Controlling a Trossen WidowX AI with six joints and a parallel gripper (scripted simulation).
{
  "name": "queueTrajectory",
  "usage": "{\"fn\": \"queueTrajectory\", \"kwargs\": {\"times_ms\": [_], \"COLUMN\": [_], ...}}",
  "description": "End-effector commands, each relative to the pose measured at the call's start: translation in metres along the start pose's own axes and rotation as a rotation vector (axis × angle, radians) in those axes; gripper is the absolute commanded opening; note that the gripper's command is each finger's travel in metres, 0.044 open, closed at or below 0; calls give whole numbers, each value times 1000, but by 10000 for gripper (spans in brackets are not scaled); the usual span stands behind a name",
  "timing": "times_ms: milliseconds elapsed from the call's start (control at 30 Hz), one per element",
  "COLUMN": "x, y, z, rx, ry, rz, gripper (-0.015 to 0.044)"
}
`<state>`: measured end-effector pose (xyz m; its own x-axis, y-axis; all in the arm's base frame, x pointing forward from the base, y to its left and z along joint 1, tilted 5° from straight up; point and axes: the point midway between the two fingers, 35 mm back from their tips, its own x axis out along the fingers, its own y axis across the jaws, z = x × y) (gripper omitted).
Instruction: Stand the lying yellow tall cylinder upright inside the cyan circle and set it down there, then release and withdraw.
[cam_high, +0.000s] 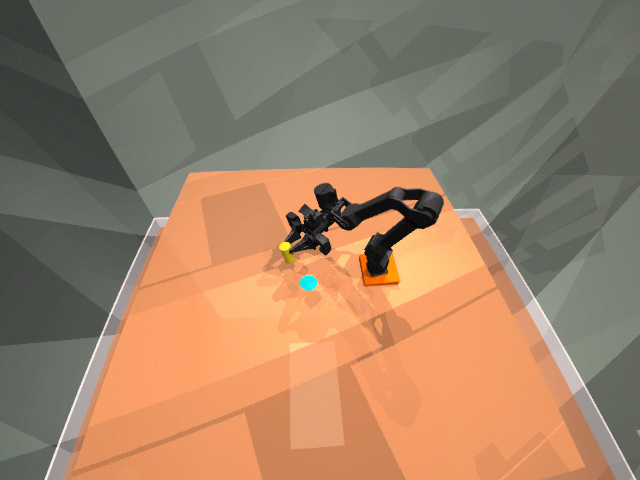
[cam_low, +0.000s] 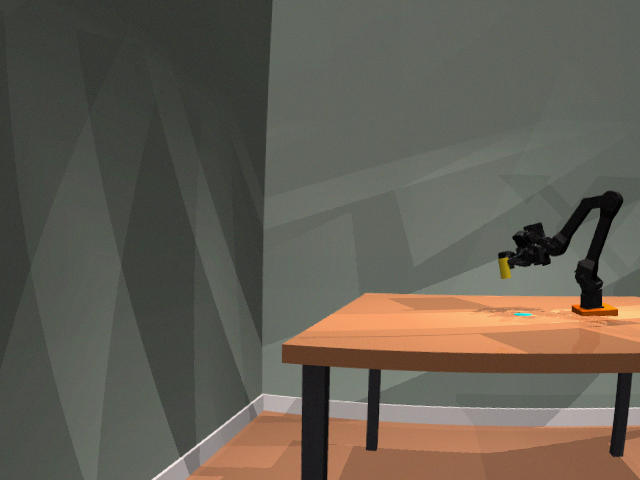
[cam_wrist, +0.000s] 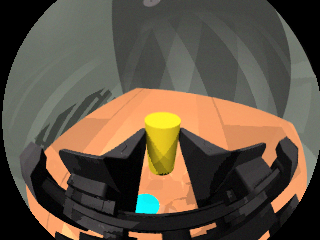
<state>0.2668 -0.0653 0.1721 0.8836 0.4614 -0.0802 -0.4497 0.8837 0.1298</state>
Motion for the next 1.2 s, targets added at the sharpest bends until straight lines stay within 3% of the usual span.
{"fn": "queueTrajectory", "kwargs": {"times_ms": [0, 1167], "x": [-3, -24], "y": [3, 28], "z": [0, -8], "rx": [-8, -87], "ry": [-11, -65], "rz": [10, 80], "gripper": [105, 105]}}
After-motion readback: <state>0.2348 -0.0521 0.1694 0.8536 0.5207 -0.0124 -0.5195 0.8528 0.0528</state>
